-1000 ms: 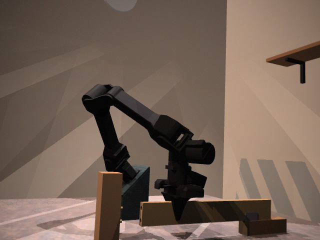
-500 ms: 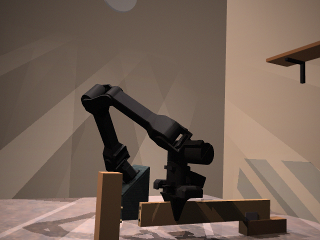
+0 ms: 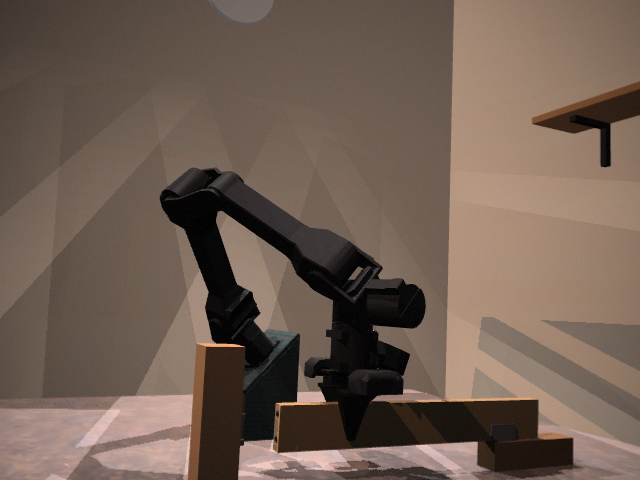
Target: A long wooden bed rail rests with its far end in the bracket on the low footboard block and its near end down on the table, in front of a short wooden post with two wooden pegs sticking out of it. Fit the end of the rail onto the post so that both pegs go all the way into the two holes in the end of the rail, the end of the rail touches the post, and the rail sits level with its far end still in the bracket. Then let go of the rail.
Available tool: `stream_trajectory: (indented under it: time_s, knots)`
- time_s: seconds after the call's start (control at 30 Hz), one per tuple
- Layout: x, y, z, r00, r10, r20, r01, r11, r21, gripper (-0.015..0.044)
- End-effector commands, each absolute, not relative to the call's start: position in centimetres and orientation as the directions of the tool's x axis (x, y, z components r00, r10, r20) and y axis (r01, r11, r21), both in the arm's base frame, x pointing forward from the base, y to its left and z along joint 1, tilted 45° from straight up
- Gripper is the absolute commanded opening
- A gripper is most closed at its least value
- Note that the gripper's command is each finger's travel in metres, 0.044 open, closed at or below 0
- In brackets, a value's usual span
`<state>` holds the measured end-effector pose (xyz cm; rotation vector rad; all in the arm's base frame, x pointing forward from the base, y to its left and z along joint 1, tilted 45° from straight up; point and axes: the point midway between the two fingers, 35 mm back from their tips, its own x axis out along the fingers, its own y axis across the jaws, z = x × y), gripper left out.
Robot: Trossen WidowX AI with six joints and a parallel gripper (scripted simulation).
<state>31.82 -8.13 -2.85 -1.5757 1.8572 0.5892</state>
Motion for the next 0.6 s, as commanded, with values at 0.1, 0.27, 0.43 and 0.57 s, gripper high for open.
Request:
stream_trajectory:
  time_s: [0.1,0.27,0.43,0.57]
  knots:
    - [31.89,-8.16,-2.34,-0.084,-0.701,-0.708,-0.981,0.181,-0.063,0.0000]
    - [31.86,-8.27,-2.25,-0.084,-0.702,-0.708,-0.981,0.181,-0.063,0.0000]
    - [31.83,-8.41,-2.17,-0.084,-0.702,-0.708,-0.981,0.181,-0.063,0.0000]
    - [31.81,-8.52,-2.11,-0.084,-0.702,-0.708,-0.981,0.181,-0.063,0.0000]
